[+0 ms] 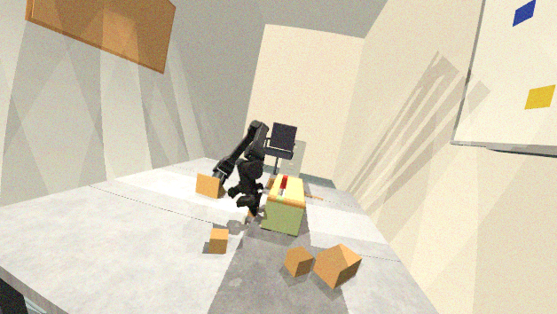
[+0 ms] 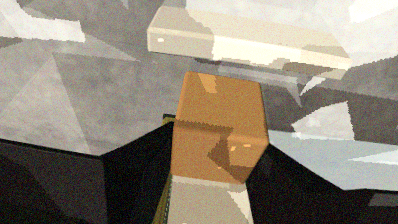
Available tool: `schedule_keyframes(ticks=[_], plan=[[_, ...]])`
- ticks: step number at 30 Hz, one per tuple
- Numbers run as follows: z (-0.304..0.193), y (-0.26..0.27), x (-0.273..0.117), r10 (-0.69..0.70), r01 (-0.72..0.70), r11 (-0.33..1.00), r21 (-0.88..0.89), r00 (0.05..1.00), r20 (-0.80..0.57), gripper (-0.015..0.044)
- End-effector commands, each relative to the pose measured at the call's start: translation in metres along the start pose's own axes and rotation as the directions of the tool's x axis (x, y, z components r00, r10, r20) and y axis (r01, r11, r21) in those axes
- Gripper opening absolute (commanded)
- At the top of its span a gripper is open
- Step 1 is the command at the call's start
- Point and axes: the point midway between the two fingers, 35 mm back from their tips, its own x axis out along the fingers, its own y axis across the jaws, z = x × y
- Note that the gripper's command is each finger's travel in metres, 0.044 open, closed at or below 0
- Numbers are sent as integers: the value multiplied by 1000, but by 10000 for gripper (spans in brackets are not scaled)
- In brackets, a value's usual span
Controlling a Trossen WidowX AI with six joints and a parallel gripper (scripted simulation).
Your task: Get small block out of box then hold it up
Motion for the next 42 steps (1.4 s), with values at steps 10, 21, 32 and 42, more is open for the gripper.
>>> schedule_keyframes(ticks=[10, 21, 32, 42], plan=[[-18, -4, -50, 62, -61, 994, 88, 998, -8, 0], [-25, -18, -100, 189, -174, 925, 339, 982, -14, 0], [-25, -32, -132, 276, -230, 833, 503, 961, -18, 0], [-25, -32, -132, 276, -230, 833, 503, 961, -18, 0]])
